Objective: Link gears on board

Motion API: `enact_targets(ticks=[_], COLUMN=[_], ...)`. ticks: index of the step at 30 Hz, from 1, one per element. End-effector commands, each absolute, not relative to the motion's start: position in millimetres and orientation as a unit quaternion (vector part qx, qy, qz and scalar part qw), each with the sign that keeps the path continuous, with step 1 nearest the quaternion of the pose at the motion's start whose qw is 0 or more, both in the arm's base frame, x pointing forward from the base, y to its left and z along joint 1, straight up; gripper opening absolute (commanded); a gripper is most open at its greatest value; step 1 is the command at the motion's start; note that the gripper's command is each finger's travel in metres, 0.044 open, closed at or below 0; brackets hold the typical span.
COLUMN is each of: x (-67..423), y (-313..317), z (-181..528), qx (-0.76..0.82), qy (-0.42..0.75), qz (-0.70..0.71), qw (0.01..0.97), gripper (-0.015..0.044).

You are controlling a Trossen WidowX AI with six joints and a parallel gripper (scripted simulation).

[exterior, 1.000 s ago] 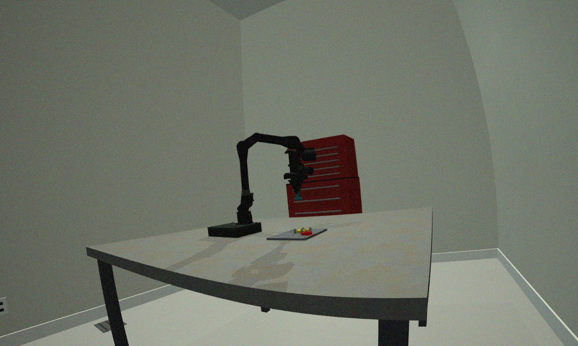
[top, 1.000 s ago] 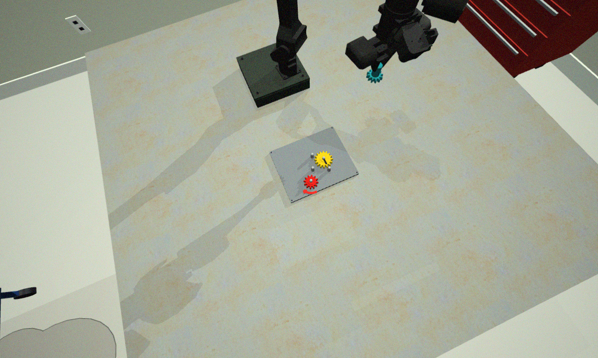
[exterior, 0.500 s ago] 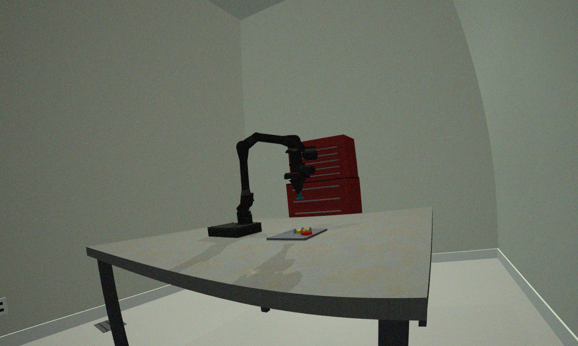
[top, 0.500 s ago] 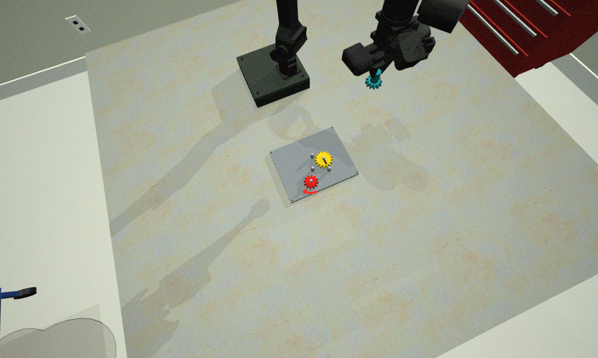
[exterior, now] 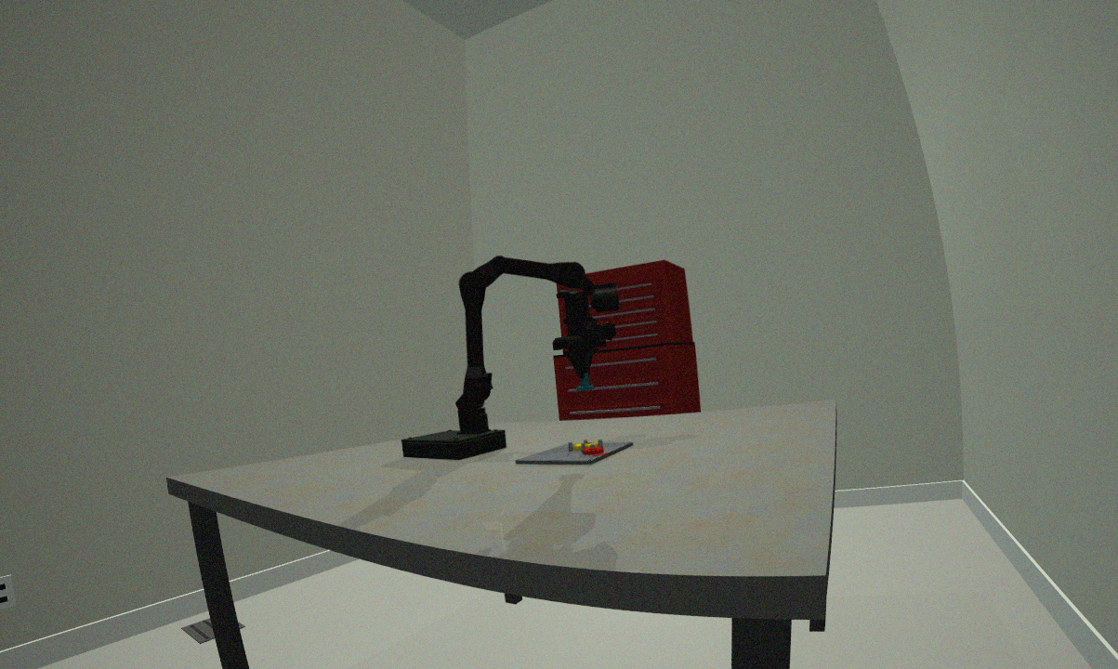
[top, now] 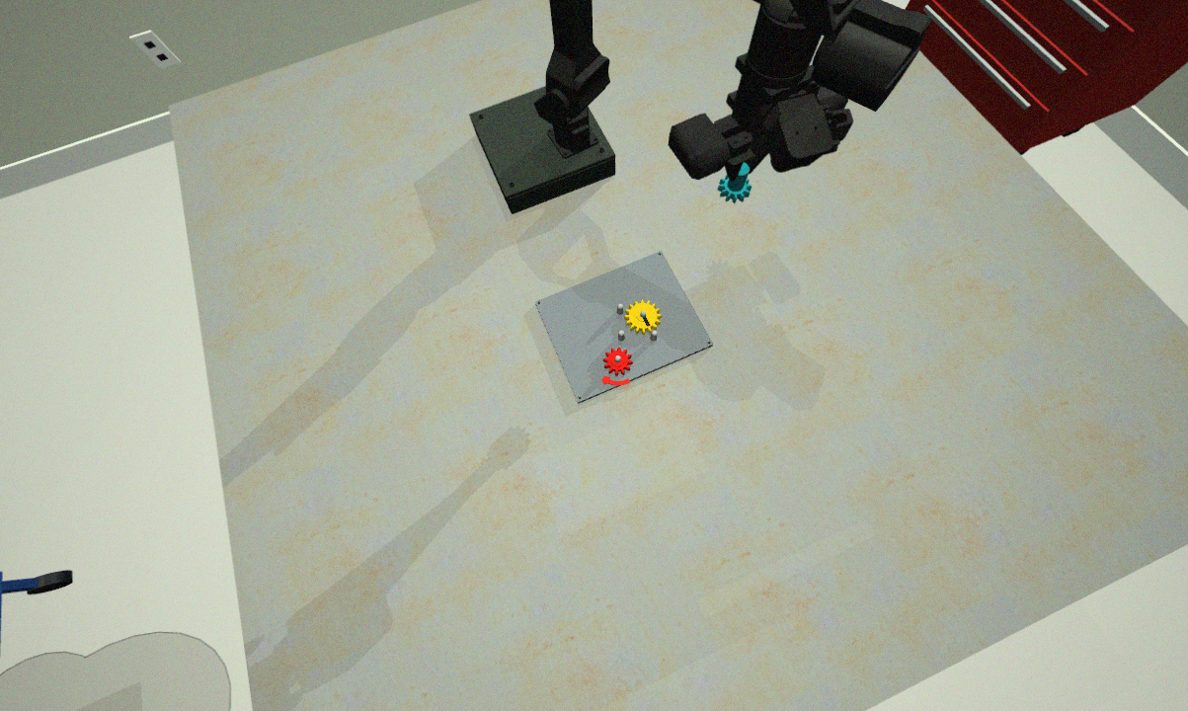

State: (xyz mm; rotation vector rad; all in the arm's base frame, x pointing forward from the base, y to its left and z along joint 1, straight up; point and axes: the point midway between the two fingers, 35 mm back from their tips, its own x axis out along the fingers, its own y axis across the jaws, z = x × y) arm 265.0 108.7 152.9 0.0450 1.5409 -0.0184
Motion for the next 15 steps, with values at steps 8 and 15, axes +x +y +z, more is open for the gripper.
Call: enact_targets(ticks=[8,15], x=[281.0,290.0], y=[86.0,72.8], z=[142.1,137.6], qx=[0.021,0.017], qy=[0.696,0.696], qz=[-0.019,-0.017], qw=[0.718,0.718], gripper=[0.0,0.0])
